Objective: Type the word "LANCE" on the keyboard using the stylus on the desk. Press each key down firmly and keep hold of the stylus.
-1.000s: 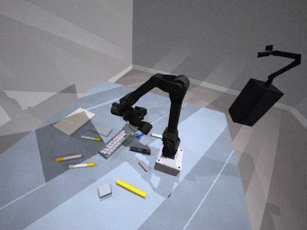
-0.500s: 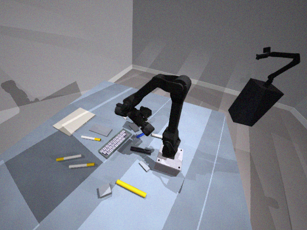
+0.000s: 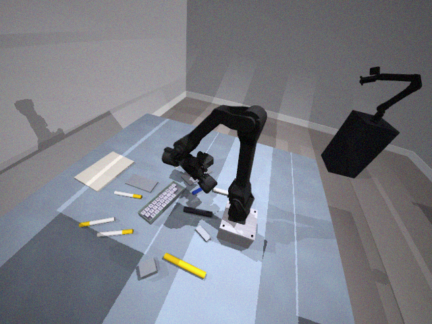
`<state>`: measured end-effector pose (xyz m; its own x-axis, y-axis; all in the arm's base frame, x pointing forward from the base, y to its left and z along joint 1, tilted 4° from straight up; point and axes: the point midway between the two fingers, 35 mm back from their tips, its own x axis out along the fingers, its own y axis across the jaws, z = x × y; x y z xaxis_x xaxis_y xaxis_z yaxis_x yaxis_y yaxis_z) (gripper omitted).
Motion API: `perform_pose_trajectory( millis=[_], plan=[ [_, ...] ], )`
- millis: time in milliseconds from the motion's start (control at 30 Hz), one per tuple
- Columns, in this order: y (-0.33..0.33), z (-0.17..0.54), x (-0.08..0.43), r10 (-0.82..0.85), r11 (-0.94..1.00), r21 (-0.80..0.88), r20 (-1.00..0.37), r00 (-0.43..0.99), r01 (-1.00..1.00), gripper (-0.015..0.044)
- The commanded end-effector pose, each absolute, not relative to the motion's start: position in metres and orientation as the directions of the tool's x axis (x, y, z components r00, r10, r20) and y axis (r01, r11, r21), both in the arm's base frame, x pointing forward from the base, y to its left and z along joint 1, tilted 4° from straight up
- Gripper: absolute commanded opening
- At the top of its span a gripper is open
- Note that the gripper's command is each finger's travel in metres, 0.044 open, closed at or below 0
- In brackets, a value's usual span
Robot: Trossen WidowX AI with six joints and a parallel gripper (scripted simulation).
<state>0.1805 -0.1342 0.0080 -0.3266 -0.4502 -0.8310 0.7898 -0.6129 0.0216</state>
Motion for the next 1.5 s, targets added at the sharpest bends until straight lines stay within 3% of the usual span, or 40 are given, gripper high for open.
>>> perform_pose_trajectory(
  millis=[0,1467],
  plan=[
    [-0.134,0.003,0.179,-0.452,-0.616,0.022,-0.829,-0.330,0.787,0.0150],
    [-0.135,-0.029,0.179,-0.452,-0.616,0.022,-0.829,-0.331,0.787,0.0150]
  ],
)
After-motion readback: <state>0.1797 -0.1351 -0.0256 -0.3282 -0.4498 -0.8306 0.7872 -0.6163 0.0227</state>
